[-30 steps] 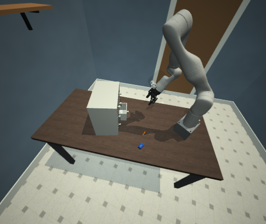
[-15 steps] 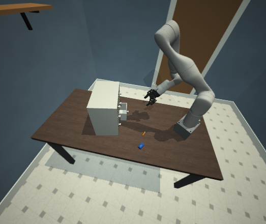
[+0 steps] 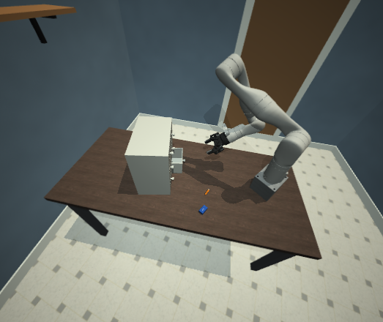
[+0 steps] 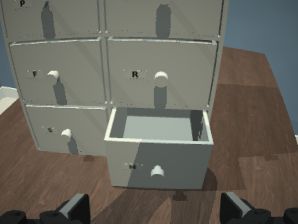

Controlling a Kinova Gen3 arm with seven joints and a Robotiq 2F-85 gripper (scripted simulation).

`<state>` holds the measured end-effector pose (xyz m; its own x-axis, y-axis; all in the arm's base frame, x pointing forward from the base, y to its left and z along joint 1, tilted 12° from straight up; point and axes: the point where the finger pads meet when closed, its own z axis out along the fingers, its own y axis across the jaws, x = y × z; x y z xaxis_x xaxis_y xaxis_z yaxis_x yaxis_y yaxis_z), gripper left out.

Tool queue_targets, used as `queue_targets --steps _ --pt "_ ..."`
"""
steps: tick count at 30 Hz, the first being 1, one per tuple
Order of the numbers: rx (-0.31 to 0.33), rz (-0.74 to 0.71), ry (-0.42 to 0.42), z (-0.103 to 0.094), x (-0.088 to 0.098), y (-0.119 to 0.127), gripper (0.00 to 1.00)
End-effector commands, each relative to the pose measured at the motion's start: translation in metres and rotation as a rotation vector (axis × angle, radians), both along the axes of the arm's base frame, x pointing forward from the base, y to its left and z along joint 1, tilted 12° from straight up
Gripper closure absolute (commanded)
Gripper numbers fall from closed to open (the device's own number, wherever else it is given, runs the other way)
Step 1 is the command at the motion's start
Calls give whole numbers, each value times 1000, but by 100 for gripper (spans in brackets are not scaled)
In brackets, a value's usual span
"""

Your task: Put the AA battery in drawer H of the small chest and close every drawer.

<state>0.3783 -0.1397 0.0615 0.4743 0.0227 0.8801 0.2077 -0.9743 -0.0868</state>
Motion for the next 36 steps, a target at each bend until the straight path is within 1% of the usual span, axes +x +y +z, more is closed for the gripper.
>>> queue_targets --steps 1,10,12,19,26,36 --pt "41 -32 -12 -22 -8 -1 0" --pt "69 -49 -158 -32 3 2 0" --pt "69 -49 -158 -32 3 2 0" --pt "84 -54 -235 -38 10 4 0" --pt "91 -60 -273 -41 12 4 0" --pt "93 -63 -284 -41 13 5 0"
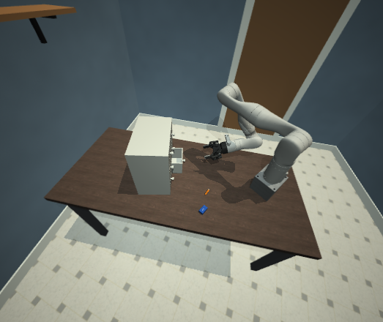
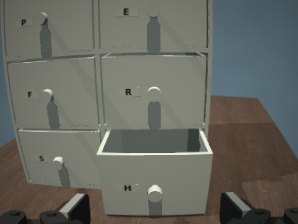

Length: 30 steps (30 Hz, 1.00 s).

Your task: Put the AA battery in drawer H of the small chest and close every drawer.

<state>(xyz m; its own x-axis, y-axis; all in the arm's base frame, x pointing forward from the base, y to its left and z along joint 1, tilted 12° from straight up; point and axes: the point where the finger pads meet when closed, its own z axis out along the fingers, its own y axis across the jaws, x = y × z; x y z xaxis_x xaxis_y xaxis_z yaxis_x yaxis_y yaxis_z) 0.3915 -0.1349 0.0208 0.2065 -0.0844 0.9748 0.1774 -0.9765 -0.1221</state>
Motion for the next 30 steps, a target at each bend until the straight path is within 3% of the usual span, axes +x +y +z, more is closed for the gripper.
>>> queue_targets --steps 1,2,3,30 --pt "1 -1 0 -1 0 0 0" --pt "1 -1 0 -1 0 0 0" --pt "1 -1 0 -1 0 0 100" --pt "2 -1 0 -3 2 1 100"
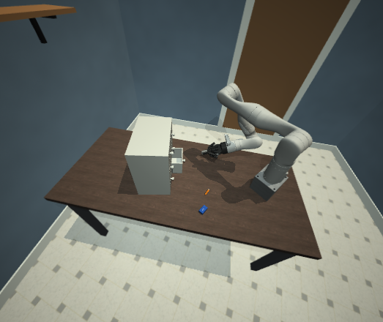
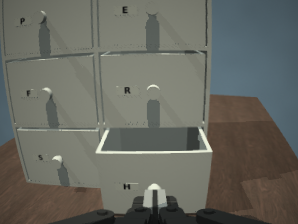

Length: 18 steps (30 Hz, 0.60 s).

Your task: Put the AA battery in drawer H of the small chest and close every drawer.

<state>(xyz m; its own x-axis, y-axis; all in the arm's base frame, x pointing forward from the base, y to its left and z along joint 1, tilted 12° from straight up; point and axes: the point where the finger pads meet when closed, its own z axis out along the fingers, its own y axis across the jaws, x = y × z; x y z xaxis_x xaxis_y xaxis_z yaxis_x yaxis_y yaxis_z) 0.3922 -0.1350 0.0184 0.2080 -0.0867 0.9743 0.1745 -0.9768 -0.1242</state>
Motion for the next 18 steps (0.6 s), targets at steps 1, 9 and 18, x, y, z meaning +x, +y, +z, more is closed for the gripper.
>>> queue_targets --steps 1,9,18 --pt "0 2 -2 -1 3 1 100" --pt "0 2 -2 -20 24 7 100" --pt "0 2 -2 -45 51 15 100"
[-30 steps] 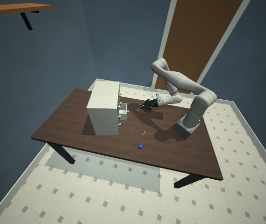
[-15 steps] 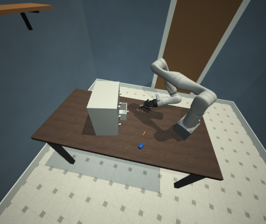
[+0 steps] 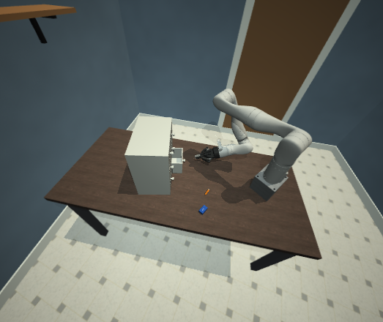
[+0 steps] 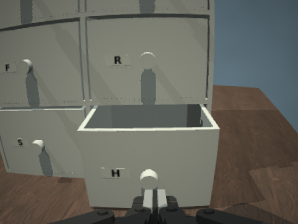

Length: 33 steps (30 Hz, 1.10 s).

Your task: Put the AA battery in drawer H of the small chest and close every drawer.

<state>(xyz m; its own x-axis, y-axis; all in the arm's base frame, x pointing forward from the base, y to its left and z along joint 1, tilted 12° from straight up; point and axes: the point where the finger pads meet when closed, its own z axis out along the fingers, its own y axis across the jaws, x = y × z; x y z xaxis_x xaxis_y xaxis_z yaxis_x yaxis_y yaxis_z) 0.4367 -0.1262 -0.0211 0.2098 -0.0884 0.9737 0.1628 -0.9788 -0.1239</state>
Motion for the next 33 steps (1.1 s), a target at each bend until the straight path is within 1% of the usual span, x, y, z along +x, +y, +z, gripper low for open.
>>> queue_targets --steps 1,5,10,33 --pt "1 13 -5 -9 10 7 100" --pt "1 13 -5 -19 21 11 100" --pt "1 13 -5 -24 28 13 100" --pt "1 13 -5 -25 28 13 100"
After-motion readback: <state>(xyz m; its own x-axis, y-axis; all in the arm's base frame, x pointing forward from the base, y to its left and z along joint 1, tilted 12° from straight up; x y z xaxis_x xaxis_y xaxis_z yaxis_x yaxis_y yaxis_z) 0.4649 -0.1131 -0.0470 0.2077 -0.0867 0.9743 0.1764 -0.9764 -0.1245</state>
